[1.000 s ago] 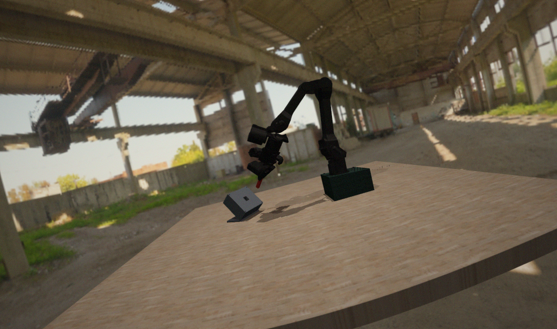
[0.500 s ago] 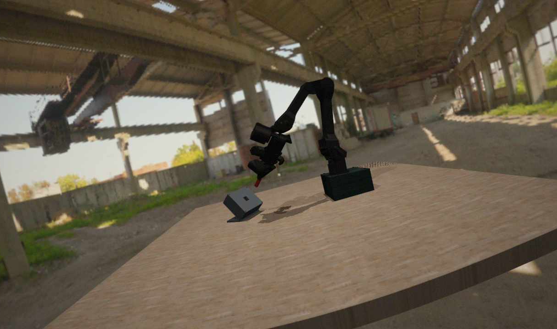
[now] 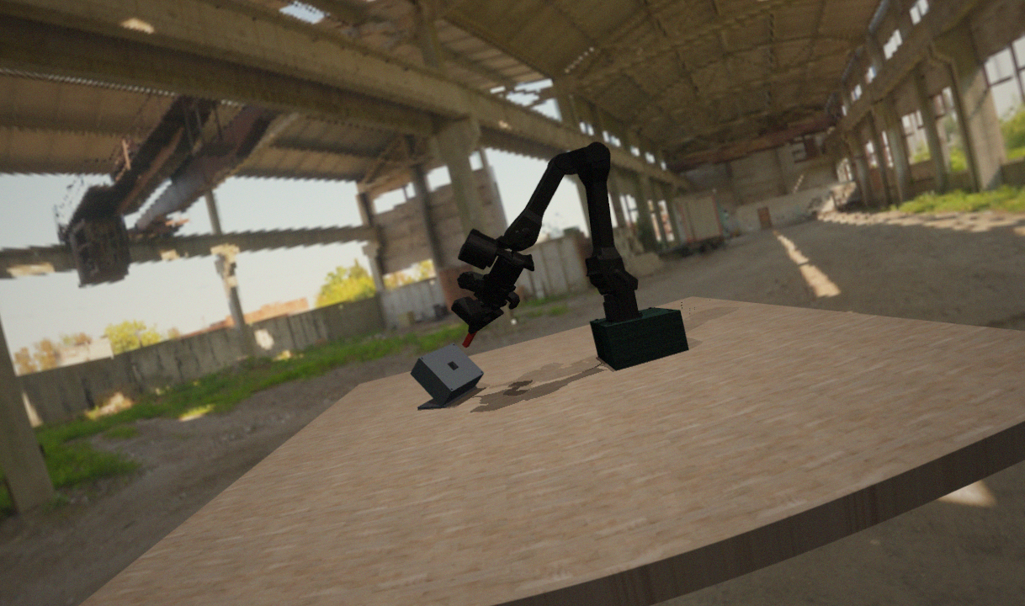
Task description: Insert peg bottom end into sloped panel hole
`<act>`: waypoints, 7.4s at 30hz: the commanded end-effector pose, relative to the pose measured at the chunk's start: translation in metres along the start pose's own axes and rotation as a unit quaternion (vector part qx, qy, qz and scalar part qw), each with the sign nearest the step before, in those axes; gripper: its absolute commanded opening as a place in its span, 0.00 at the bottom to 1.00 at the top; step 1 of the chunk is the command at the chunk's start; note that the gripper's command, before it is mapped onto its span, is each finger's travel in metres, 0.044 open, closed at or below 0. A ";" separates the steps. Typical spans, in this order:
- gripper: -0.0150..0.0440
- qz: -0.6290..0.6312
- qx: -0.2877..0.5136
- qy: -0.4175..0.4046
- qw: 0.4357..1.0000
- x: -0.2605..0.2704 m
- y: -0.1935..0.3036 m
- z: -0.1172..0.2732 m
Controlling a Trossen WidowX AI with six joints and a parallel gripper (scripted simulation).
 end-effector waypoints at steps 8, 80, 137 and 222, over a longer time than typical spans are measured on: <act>0.25 0.001 -0.006 -0.005 1.000 0.002 0.004 -0.015; 0.25 -0.006 -0.025 -0.014 1.000 0.003 0.006 -0.053; 0.25 -0.006 -0.026 -0.014 1.000 0.004 0.007 -0.082; 1.00 -0.007 -0.022 -0.014 1.000 0.011 0.005 -0.033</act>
Point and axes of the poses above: the point midway between the two fingers, 35 mm back from their tips, its own z axis back along the fingers, its own x axis across the jaws, y = z × x, the point moved 3 cm from there along z, back along the fingers, and after that the axes turned 8 degrees about -z, right-handed, at the moved point
